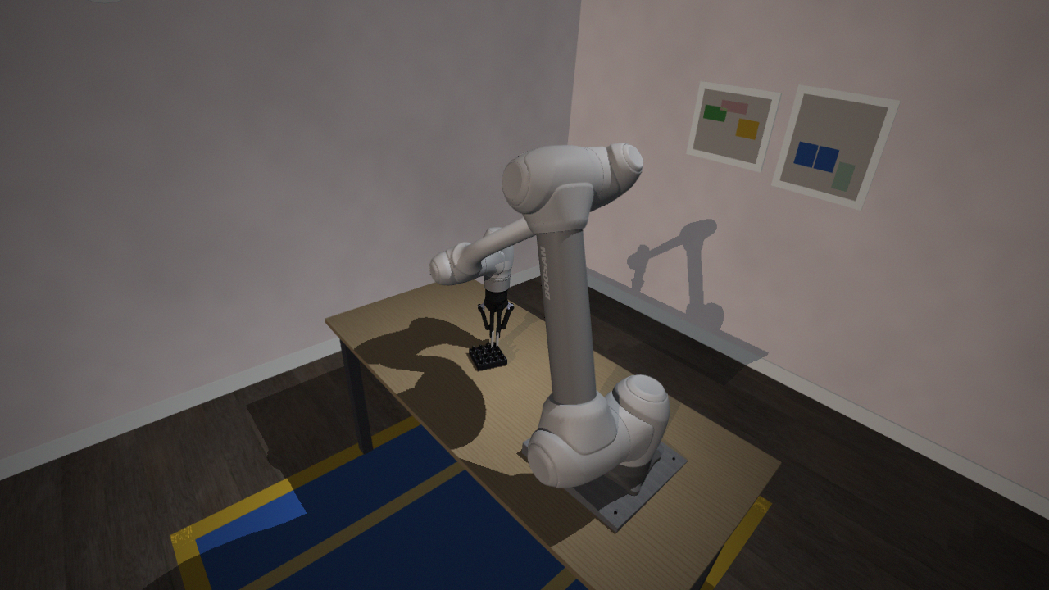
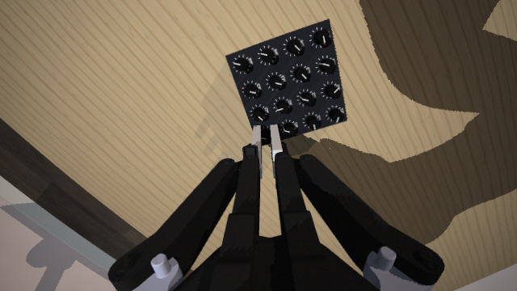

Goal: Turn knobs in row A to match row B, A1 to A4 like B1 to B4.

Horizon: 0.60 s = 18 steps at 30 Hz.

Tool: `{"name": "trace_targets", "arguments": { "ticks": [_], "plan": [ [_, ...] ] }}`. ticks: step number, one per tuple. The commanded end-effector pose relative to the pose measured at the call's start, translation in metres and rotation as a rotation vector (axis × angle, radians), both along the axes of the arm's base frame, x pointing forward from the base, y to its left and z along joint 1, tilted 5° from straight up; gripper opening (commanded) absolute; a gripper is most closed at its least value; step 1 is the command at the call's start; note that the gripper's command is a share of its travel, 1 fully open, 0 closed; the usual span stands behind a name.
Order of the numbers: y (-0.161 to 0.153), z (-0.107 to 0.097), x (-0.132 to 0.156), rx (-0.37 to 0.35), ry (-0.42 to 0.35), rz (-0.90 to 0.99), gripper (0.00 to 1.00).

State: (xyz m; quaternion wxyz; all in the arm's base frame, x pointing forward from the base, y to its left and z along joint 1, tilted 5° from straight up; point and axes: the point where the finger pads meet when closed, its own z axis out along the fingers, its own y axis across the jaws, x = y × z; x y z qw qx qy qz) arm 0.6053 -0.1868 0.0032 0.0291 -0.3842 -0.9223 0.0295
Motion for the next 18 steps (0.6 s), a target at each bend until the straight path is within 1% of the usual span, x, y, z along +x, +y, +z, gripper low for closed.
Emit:
{"name": "trace_targets", "arguments": {
  "ticks": [1,10,11,18],
  "plan": [
    [0.0001,0.0001,0.0000,0.000,0.000,0.000,0.05],
    [0.0001,0.0001,0.0000,0.000,0.000,0.000,0.05],
    [0.0001,0.0001,0.0000,0.000,0.000,0.000,0.12],
    [0.0001,0.0001,0.0000,0.000,0.000,0.000,0.12]
  ]
}}
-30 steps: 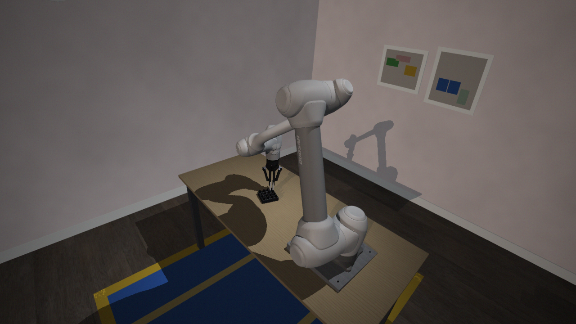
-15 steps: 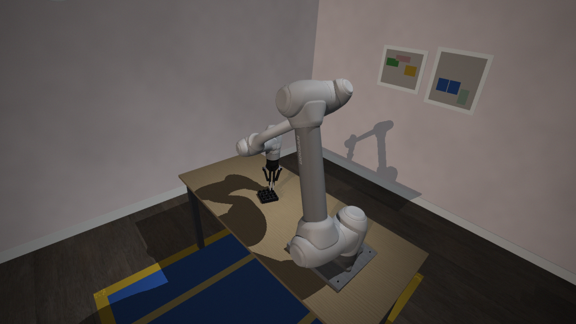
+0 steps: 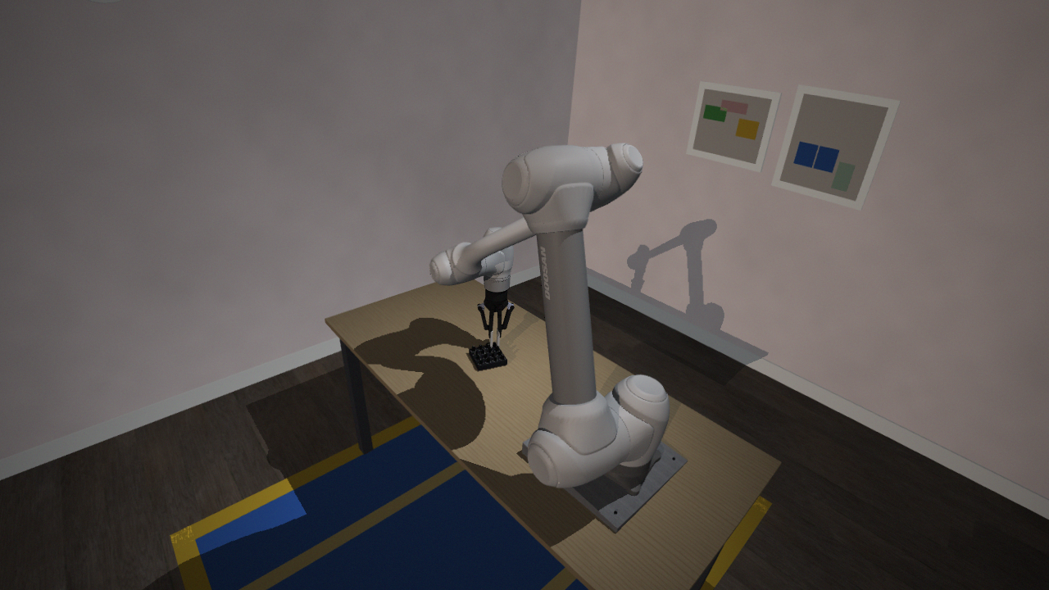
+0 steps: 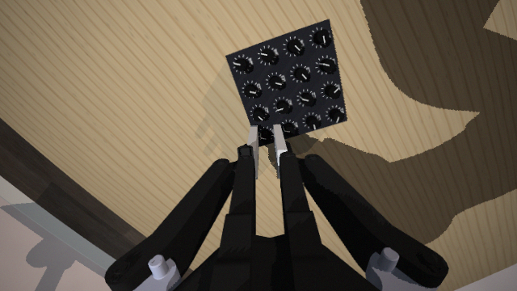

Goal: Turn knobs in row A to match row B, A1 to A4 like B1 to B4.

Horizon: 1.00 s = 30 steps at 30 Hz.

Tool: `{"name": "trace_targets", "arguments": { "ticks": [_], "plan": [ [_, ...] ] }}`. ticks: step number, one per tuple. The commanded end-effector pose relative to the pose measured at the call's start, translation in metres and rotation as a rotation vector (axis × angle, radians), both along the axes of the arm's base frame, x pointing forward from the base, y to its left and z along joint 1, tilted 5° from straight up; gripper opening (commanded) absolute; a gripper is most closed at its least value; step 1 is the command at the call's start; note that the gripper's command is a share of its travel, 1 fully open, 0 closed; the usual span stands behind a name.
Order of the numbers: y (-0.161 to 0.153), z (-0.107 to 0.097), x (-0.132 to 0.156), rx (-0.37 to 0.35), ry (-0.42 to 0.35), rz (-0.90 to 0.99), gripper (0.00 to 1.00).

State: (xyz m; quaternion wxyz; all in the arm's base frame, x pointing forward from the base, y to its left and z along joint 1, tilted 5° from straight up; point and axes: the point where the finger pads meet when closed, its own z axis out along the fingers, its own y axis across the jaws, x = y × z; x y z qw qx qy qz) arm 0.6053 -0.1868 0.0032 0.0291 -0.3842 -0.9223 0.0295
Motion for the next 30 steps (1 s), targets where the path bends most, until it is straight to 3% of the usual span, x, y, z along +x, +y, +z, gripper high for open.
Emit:
{"name": "trace_targets", "arguments": {
  "ticks": [1,16,30],
  "plan": [
    [0.000,0.000,0.000,0.000,0.000,0.000,0.12],
    [0.000,0.001,0.000,0.000,0.000,0.000,0.12],
    [0.001,0.030,0.002,0.000,0.000,0.000,0.12]
  ]
}}
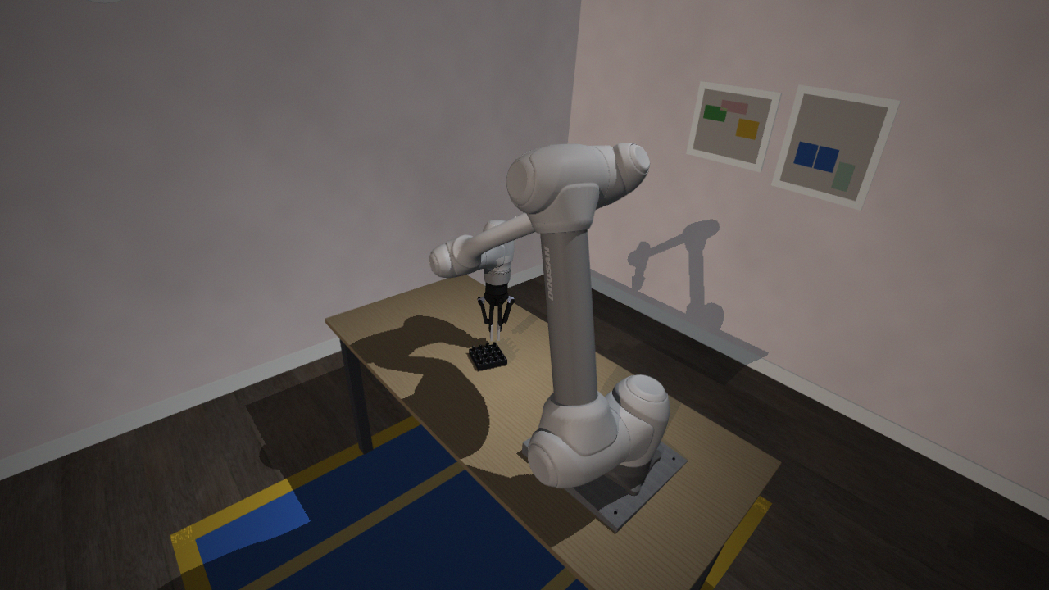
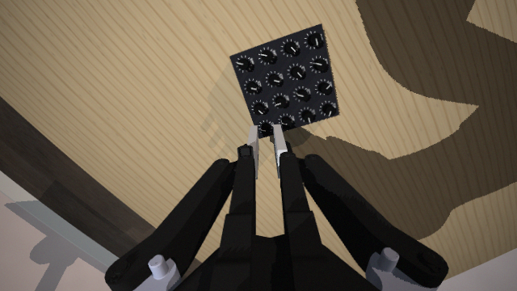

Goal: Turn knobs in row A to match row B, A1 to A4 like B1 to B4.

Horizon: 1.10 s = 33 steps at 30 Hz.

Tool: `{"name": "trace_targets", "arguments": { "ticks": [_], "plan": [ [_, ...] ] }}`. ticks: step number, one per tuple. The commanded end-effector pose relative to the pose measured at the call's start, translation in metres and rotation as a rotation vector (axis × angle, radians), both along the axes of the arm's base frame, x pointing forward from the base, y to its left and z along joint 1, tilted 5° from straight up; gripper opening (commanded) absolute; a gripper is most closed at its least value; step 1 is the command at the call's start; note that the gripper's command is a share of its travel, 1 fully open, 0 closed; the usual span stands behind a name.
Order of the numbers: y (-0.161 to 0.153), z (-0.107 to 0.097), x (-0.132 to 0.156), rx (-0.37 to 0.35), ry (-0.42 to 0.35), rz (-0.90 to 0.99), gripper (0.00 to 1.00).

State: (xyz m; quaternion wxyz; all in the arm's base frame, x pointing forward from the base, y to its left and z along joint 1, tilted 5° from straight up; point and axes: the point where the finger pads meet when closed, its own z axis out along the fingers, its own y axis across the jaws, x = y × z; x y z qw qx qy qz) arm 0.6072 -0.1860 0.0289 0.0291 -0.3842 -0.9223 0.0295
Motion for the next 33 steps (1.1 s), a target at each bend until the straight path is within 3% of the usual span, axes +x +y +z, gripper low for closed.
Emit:
{"name": "trace_targets", "arguments": {
  "ticks": [1,21,27,29,33],
  "plan": [
    [0.000,0.006,0.000,0.000,0.000,0.000,0.12],
    [0.001,0.012,0.001,0.000,0.000,-0.007,0.12],
    [0.003,0.017,-0.003,-0.018,-0.008,-0.243,0.12],
    [0.003,0.017,-0.003,-0.018,-0.008,-0.243,0.12],
    [0.005,0.020,-0.007,-0.034,-0.014,-0.447,0.12]
  ]
}}
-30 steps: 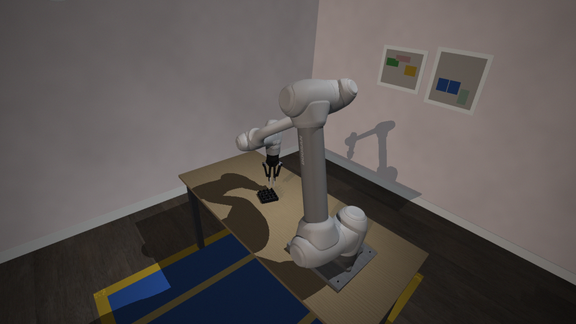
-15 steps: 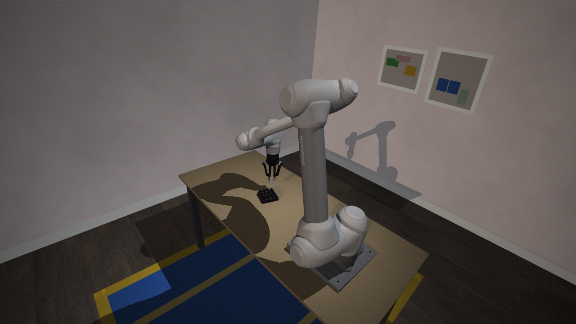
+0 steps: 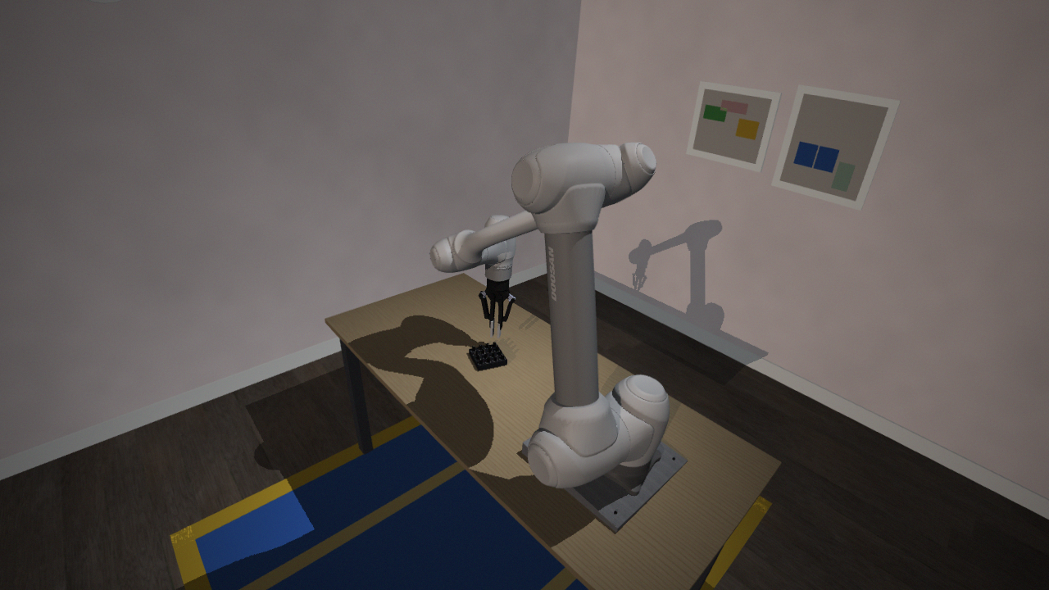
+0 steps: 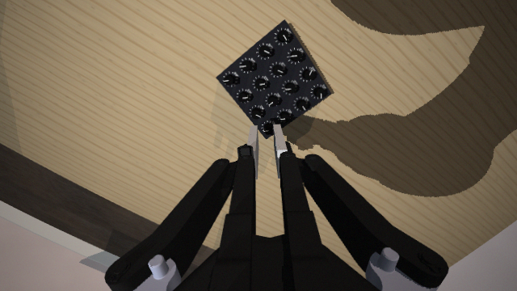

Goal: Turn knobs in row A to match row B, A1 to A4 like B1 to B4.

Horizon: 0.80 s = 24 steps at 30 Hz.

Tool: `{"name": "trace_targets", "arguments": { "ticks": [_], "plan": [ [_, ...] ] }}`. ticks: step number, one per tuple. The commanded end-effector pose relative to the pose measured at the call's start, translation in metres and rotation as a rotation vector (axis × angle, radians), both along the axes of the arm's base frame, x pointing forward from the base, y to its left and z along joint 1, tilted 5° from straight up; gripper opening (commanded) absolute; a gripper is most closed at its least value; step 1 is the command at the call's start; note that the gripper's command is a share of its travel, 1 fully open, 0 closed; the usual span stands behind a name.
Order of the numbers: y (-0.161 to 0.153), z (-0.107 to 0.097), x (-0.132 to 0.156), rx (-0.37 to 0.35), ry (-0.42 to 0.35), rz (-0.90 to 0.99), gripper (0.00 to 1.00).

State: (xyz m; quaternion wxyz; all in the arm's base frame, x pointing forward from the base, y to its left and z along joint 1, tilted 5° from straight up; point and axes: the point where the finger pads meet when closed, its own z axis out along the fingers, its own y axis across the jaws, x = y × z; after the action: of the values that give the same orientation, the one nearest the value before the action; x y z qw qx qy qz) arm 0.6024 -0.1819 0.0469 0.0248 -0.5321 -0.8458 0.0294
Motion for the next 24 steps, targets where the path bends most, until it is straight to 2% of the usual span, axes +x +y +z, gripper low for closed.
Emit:
{"name": "trace_targets", "arguments": {
  "ticks": [1,11,13,15,20,24],
  "plan": [
    [0.002,0.003,-0.002,-0.020,-0.001,-0.155,0.12],
    [0.006,0.009,-0.009,-0.050,-0.013,-0.555,0.12],
    [0.006,0.009,-0.009,-0.050,-0.013,-0.555,0.12],
    [0.008,0.012,-0.012,-0.060,-0.016,-0.692,0.12],
    [0.010,0.015,-0.015,-0.074,-0.022,-0.880,0.12],
    [0.010,0.015,-0.016,-0.077,-0.023,-0.928,0.12]
  ]
}}
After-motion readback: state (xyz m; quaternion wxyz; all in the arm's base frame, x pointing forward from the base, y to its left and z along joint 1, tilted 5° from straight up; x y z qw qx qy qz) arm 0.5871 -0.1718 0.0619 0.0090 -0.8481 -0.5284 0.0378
